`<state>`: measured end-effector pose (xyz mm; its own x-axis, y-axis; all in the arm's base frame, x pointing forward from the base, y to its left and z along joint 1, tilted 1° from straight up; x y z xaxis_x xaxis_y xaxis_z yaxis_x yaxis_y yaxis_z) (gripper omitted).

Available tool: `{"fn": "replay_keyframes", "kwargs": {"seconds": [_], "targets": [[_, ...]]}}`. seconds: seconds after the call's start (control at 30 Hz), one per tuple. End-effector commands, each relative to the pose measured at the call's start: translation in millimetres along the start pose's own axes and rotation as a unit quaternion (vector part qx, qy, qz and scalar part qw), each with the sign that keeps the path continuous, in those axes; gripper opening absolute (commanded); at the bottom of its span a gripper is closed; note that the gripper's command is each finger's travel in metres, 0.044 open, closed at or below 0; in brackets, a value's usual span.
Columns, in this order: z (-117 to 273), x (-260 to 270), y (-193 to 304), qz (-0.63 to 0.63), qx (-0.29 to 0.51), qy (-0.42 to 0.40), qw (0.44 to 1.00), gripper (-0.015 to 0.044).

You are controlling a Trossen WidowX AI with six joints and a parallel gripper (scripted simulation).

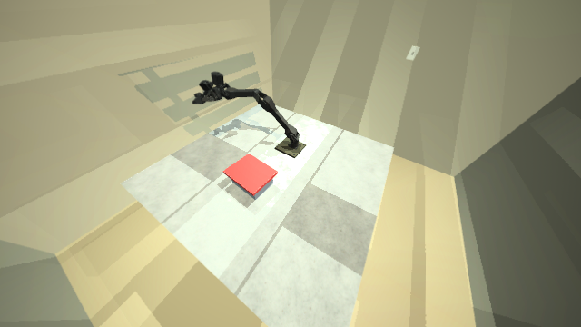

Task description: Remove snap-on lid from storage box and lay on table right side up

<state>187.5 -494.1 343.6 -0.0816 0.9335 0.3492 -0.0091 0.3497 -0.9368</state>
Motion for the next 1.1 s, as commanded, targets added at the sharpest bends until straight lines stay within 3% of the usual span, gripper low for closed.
{"fn": "replay_keyframes", "kwargs": {"seconds": [0.0, 0.17, 0.37, 0.57, 0.8, 1.07], "targets": [[-3, 2, 0, -0.005, 0.000, 0.001, 1.000, 0.0374], [-65, 54, 0, -0.136, -0.005, 0.019, 0.991, 0.0242], [-110, 110, 12, -0.253, 0.002, 0.044, 0.967, 0.0235], [-151, 206, 52, -0.405, 0.028, 0.102, 0.908, 0.0235], [-151, 287, 107, -0.505, 0.056, 0.175, 0.843, 0.0235], [-113, 357, 181, -0.571, 0.081, 0.275, 0.769, 0.0235]]}}
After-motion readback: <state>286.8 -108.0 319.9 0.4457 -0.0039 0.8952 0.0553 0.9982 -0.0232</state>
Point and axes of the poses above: the point midway between the two fingers, 35 mm back from their tips, its own z axis back along the fingers, its own x axis across the jaws, y = z × x, the point moved 7 cm from there along z, back along the fingers, and after that the axes turned 2 degrees about -z, right-handed, at the moved point
